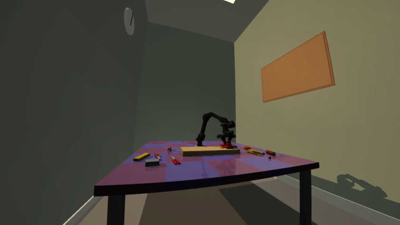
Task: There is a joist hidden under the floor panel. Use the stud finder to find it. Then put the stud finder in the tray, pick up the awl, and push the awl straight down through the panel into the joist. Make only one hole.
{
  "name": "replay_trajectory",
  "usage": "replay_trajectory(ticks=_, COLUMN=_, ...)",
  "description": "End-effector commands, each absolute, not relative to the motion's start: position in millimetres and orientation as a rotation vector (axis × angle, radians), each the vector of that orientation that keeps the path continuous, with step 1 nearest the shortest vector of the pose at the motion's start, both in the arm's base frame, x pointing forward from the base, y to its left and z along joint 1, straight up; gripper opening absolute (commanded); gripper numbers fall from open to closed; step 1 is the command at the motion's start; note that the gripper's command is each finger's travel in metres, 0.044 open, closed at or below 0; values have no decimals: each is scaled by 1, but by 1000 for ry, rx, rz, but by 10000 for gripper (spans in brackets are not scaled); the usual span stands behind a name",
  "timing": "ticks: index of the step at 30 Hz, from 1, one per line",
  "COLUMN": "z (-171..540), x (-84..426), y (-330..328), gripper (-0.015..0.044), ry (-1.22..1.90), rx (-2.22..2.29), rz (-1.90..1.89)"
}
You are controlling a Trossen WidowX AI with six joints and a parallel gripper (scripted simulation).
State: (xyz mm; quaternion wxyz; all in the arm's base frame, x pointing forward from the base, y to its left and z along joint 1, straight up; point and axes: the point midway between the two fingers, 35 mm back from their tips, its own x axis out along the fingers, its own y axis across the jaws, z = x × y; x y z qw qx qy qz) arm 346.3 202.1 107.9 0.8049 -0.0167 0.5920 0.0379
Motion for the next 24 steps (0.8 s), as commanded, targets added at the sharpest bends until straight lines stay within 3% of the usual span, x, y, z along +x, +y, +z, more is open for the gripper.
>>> replay_trajectory(ticks=1, z=107, x=347, y=189, gripper=0, ry=1269, rx=-35, rz=77)
replay_trajectory(ticks=24, z=106, x=352, y=126, gripper=0, ry=1268, rx=-40, rz=74)
